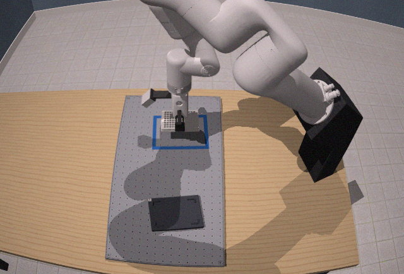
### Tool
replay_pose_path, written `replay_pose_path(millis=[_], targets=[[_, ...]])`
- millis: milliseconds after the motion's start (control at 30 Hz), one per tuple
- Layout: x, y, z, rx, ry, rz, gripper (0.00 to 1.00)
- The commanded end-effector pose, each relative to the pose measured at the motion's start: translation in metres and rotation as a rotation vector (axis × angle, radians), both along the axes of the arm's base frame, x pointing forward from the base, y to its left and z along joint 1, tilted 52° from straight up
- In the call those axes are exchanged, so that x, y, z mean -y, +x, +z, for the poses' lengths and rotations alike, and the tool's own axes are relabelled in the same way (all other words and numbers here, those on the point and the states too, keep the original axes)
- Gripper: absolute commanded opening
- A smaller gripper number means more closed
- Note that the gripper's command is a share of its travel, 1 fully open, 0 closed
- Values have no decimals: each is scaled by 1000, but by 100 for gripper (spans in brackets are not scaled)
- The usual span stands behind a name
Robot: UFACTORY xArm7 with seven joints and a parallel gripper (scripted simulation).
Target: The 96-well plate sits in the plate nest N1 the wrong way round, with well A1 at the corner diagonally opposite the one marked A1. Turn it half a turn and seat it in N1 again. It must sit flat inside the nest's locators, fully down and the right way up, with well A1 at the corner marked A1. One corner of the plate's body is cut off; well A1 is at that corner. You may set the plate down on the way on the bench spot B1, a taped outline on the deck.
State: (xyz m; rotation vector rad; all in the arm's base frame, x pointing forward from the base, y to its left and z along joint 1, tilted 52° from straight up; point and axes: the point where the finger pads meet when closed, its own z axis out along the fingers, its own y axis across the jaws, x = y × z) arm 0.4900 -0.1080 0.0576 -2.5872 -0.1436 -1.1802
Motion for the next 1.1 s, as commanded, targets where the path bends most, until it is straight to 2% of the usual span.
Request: replay_pose_path(millis=[0,433,900,1067], targets=[[3,-4,4,0,1,0,0],[10,-20,17,0,1,0,0],[10,-20,17,0,1,0,0],[-6,-23,22,-51,121,-104,0]])
